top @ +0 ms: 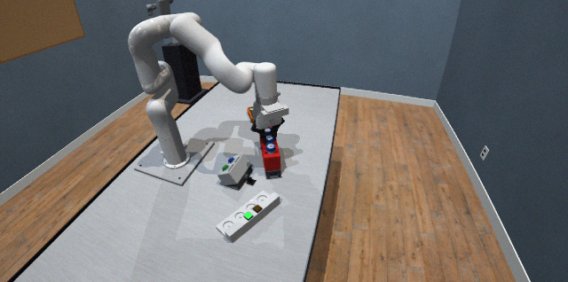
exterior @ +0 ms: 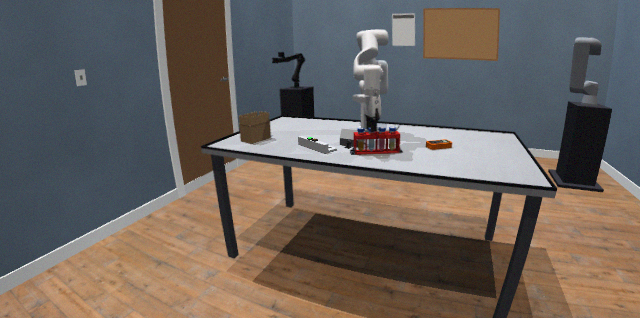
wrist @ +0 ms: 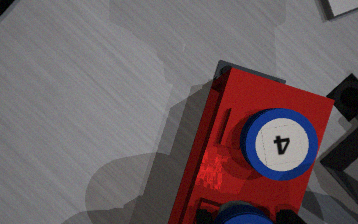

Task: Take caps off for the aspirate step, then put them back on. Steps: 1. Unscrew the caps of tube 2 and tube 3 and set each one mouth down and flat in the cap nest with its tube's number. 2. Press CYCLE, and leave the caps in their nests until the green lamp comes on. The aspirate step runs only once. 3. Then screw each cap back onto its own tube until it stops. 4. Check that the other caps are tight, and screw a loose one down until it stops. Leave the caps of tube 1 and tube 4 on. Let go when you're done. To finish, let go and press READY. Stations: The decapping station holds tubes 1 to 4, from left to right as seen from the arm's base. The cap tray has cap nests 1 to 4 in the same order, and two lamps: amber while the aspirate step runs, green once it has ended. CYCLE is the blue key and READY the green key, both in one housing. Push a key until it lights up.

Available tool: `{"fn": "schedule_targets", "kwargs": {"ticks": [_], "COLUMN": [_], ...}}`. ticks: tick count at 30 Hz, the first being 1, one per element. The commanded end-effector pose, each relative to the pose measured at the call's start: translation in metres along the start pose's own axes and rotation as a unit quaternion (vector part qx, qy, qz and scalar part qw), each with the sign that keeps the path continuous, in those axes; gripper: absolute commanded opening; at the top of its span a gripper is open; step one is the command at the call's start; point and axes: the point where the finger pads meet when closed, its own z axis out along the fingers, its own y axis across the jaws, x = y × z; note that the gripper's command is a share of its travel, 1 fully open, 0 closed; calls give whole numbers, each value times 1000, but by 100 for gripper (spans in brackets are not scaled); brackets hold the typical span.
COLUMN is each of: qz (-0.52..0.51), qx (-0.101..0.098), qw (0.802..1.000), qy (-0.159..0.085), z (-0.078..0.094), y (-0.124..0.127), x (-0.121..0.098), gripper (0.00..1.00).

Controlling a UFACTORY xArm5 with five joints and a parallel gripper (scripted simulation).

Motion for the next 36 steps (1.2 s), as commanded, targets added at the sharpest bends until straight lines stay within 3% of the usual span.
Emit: {"fn": "schedule_targets", "kwargs": {"ticks": [1,4,9,14,19,26,27,36], "qz": [135,159,281,399,510,519,519,519], "qx": [2,2,2,2,2,2,2,2], "qw": [991,987,960,917,860,855,855,855], "qy": [1,1,0,0,0,0,0,0], "z": [-1,-1,-1,0,0,0,0,0], "y": [-1,-1,-1,-1,-1,-1,-1,-1], "x": [1,1,1,1,1,1,1,1], "gripper": [0,0,0,0,0,0,46,46]}}
